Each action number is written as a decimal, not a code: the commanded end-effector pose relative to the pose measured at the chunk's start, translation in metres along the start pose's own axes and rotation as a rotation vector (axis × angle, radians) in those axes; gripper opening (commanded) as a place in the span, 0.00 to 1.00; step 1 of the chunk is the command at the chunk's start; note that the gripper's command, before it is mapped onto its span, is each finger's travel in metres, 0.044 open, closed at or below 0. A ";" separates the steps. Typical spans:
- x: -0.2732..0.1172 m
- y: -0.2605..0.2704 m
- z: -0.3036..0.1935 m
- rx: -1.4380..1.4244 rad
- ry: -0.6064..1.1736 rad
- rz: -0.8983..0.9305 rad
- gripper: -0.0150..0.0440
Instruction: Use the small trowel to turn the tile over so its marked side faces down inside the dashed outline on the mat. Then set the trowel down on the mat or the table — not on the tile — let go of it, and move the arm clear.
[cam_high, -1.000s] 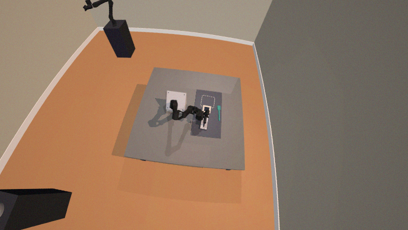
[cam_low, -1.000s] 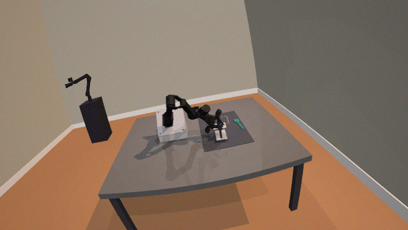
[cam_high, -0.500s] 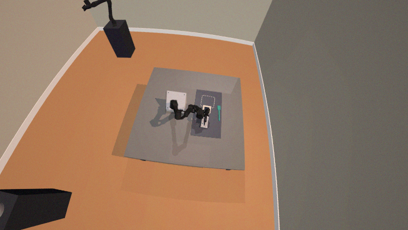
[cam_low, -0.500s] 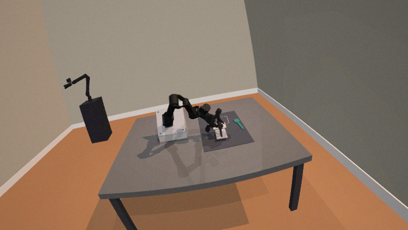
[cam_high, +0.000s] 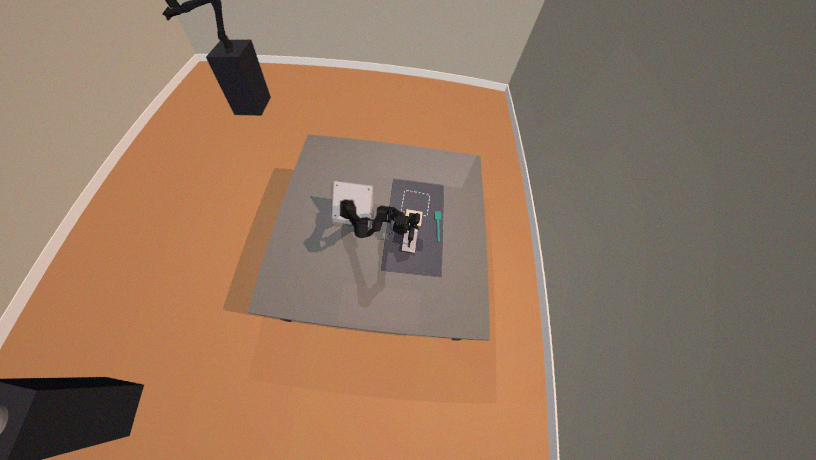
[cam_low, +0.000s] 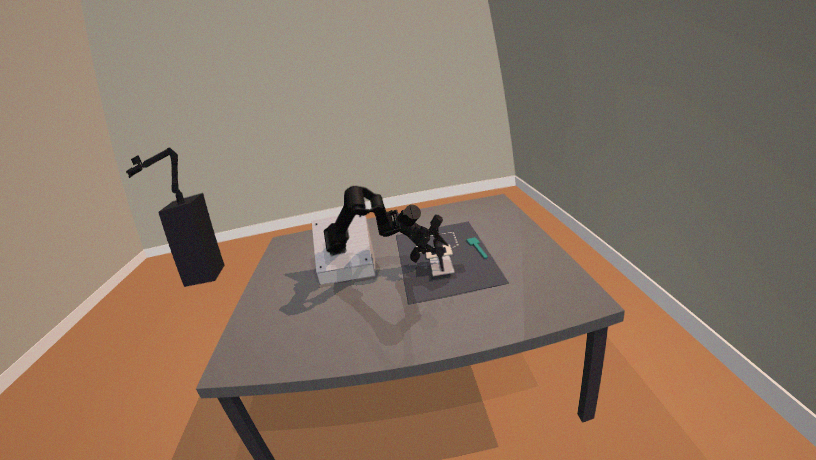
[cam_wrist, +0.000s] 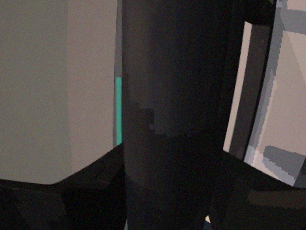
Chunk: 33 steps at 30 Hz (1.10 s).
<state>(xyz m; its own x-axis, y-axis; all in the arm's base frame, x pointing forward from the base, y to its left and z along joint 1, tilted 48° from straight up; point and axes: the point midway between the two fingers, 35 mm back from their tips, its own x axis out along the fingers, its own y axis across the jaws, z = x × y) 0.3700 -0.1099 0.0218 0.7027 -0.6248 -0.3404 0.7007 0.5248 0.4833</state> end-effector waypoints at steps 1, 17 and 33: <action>-0.002 0.002 -0.009 -0.003 0.012 0.007 0.25; -0.016 0.019 -0.007 0.077 0.079 0.007 0.25; -0.034 0.041 -0.028 0.080 0.081 0.007 0.25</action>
<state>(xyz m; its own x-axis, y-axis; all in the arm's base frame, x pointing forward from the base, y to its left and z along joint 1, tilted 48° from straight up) 0.3725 -0.0627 0.0283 0.7050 -0.5806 -0.4073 0.6997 0.4756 0.5331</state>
